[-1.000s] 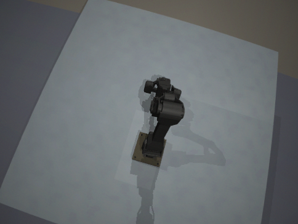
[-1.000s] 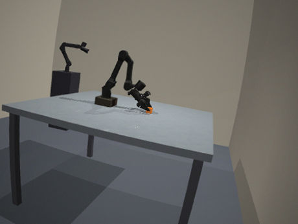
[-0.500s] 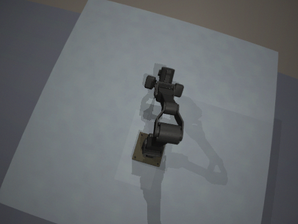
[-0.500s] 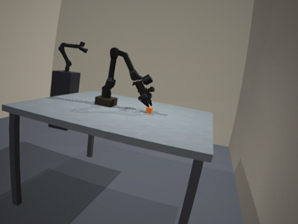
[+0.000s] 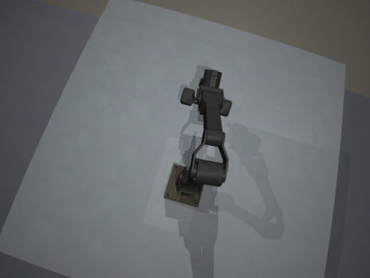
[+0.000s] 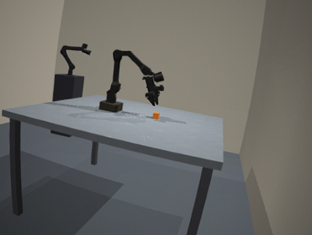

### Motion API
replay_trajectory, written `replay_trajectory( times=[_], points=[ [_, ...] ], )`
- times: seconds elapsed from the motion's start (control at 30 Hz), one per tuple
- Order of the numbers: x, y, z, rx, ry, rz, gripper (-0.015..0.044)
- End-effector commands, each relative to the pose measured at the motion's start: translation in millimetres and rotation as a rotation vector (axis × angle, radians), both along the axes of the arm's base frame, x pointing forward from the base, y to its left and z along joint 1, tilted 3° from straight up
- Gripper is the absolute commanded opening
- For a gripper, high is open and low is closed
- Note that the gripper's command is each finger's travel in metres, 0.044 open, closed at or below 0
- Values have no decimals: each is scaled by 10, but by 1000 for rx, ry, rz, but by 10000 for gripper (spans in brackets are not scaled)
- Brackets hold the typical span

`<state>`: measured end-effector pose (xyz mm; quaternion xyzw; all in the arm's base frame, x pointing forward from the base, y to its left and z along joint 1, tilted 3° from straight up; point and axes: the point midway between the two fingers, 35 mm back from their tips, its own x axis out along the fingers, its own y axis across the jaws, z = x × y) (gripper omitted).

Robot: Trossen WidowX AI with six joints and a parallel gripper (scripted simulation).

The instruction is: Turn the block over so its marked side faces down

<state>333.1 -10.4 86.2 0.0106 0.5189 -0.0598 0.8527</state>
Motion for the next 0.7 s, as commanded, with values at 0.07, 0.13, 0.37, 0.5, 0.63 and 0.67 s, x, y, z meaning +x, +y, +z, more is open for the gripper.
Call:
replay_trajectory(
  times=[0.07, 0.13, 0.37, 0.5, 0.63, 0.67],
  points=[
    [164, 2, 70, 30, 183, -14, 440],
    [203, 1, 96, 35, 244, -16, 440],
    [281, -8, 177, 46, 404, -17, 440],
    [284, -10, 149, 46, 404, -17, 440],
    [303, -27, -172, 46, 404, -17, 440],
    [303, -27, -172, 46, 404, -17, 440]
  ],
)
